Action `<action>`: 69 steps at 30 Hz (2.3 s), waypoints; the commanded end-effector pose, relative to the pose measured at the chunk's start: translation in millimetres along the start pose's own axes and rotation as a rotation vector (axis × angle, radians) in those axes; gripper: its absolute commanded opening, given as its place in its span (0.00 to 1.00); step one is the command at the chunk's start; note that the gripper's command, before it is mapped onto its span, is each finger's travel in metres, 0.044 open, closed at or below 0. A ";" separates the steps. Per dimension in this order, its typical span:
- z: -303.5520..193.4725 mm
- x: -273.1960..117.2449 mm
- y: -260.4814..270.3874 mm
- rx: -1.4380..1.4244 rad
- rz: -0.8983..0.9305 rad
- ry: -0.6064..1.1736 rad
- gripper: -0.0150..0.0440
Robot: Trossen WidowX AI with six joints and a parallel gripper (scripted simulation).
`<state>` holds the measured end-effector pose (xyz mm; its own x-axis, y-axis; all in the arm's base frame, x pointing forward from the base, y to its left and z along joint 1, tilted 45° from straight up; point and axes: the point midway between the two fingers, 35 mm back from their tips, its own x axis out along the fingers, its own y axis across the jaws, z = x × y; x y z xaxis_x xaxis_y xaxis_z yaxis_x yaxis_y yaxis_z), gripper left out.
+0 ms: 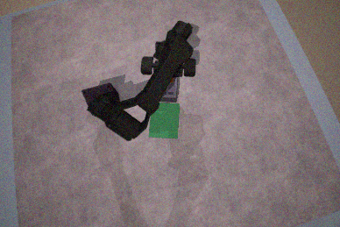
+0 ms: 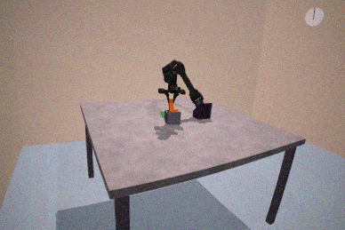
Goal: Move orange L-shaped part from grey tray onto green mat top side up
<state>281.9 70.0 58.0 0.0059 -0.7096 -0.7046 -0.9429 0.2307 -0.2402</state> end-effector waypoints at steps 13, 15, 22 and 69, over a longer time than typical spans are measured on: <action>1.2 -22.4 -0.2 0.006 0.001 -0.008 0.25; 1.2 -23.1 -0.2 0.006 0.001 -0.008 0.25; -5.7 -24.9 0.2 0.005 0.001 -0.007 0.25; -165.1 -16.3 15.8 0.001 -0.023 -0.028 0.25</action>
<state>212.3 -22.2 177.5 0.0393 -0.6904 -0.7223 -0.9402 0.2193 -0.2608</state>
